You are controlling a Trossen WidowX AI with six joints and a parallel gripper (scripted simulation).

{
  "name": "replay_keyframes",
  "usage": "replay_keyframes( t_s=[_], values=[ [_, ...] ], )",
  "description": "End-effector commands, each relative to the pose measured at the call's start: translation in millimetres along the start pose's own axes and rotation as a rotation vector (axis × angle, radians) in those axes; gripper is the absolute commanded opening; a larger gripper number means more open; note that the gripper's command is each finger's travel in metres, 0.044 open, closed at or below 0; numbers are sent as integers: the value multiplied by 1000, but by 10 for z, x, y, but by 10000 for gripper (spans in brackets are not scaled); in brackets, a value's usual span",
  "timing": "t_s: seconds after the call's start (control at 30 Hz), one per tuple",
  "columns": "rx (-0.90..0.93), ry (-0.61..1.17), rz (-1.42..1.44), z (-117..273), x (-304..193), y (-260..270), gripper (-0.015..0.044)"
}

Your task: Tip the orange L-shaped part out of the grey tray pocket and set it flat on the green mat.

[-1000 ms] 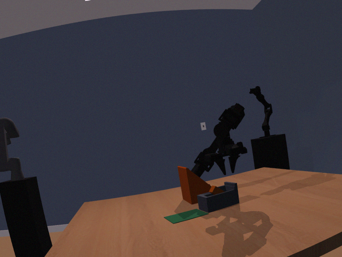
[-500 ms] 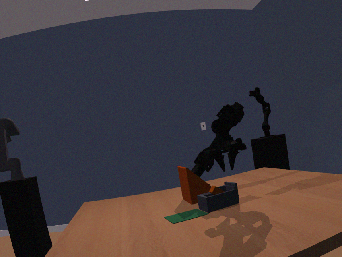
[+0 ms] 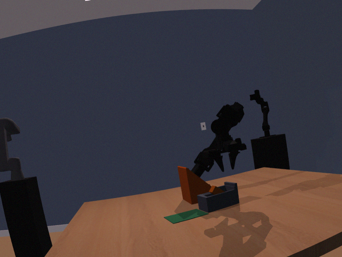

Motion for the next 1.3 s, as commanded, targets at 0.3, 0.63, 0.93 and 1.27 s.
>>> replay_keyframes(
  t_s=[0.3,0.63,0.93,1.27],
  values=[
    [-10,12,-1047,10,115,-494,280],
    [-15,16,-1518,8,139,-726,280],
    [-14,16,-1518,-290,134,-725,280],
    [-15,16,-1518,-405,138,-728,280]
  ],
)
Point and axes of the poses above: the point midway between the two fingers, 35 mm back from their tips, its own z axis back along the fingers, its own y axis across the jaws, x = y × z, the point moved 10 cm from there along z, back along the fingers
